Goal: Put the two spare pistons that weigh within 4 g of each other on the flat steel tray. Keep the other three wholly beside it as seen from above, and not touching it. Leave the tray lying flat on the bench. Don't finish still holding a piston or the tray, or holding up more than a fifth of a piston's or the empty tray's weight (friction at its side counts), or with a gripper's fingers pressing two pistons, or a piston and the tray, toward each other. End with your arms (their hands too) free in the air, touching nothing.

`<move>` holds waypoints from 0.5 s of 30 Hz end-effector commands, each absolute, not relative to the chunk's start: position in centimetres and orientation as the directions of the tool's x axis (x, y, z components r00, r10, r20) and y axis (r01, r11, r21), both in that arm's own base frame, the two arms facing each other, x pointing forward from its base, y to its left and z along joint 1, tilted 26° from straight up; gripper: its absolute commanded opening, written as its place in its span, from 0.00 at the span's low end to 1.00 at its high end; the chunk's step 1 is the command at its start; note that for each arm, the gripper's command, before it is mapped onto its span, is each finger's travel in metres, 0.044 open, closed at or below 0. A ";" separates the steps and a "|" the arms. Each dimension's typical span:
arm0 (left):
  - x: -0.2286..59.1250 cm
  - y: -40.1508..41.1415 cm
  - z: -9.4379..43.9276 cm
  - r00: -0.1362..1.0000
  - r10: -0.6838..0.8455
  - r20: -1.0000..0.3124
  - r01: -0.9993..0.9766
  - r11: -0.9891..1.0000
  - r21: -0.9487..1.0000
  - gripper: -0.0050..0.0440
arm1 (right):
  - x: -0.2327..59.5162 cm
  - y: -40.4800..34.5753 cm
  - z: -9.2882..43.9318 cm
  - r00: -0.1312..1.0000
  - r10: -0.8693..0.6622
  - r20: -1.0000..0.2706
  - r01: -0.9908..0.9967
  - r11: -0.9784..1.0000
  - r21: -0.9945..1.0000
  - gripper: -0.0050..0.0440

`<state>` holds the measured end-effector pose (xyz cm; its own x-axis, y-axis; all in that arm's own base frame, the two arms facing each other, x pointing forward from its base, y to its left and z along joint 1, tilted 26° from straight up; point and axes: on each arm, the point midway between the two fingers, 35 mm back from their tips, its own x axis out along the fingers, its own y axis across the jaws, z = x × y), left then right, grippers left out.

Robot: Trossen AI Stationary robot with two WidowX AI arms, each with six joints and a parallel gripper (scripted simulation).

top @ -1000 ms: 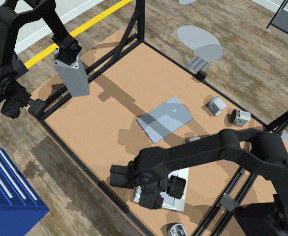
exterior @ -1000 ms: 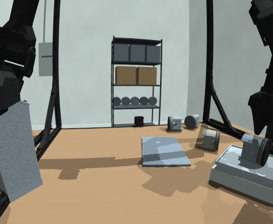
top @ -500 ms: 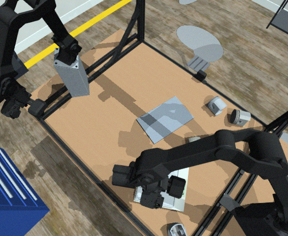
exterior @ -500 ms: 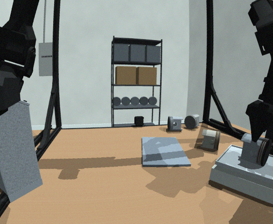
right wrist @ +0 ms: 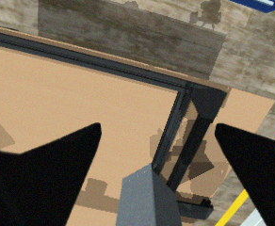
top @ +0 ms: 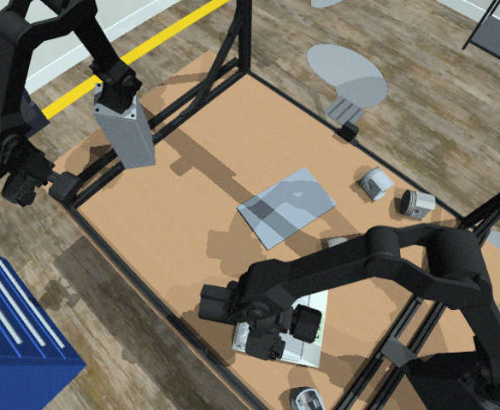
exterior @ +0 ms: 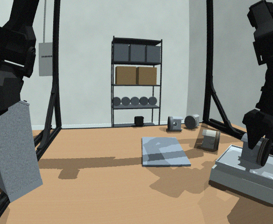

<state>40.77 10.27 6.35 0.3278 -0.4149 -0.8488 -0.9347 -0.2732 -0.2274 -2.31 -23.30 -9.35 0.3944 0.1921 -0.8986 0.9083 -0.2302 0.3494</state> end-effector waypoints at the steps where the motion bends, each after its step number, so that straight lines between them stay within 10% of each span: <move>1: 40.7 9.8 5.1 0.309 -0.422 -0.852 -0.940 -0.274 -0.205 0.87 | -2.3 -23.3 -9.3 0.397 0.193 -0.897 0.907 -0.230 0.352 1.00; 15: 41.3 9.0 3.4 0.308 -0.422 -0.853 -0.940 -0.274 -0.203 0.87 | -2.3 -23.3 -9.3 0.397 0.193 -0.897 0.907 -0.230 0.352 1.00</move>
